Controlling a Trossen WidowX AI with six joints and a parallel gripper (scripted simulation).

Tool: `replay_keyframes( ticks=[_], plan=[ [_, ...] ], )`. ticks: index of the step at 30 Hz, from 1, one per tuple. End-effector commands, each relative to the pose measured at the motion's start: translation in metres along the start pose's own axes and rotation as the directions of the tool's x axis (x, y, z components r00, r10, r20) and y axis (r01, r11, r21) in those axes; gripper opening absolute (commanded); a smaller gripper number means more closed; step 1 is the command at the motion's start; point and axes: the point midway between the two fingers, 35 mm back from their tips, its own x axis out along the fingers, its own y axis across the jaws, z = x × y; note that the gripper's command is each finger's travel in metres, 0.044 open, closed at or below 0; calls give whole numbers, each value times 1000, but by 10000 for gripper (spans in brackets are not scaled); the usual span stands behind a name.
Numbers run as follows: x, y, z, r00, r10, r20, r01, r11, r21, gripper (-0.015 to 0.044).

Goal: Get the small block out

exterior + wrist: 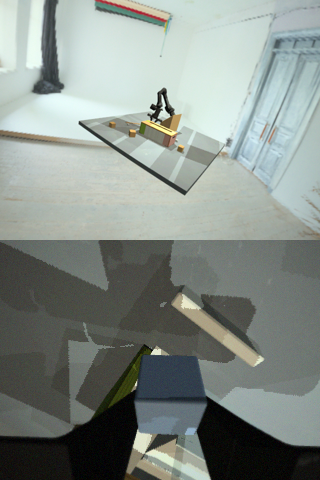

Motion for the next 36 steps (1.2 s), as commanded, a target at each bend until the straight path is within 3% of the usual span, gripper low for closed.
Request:
replay_keyframes(
  ticks=[1,9,17,27,36],
  plan=[
    [-3,1,-2,1000,5,3,-4,989,-146,0],
    [-7,1,-4,1000,10,13,-3,900,-435,0],
    [-11,2,-6,1000,15,21,3,729,-684,0],
    [-17,3,-9,999,24,32,19,423,-906,0],
    [-22,3,-11,999,34,42,39,95,-995,0]
  ],
)
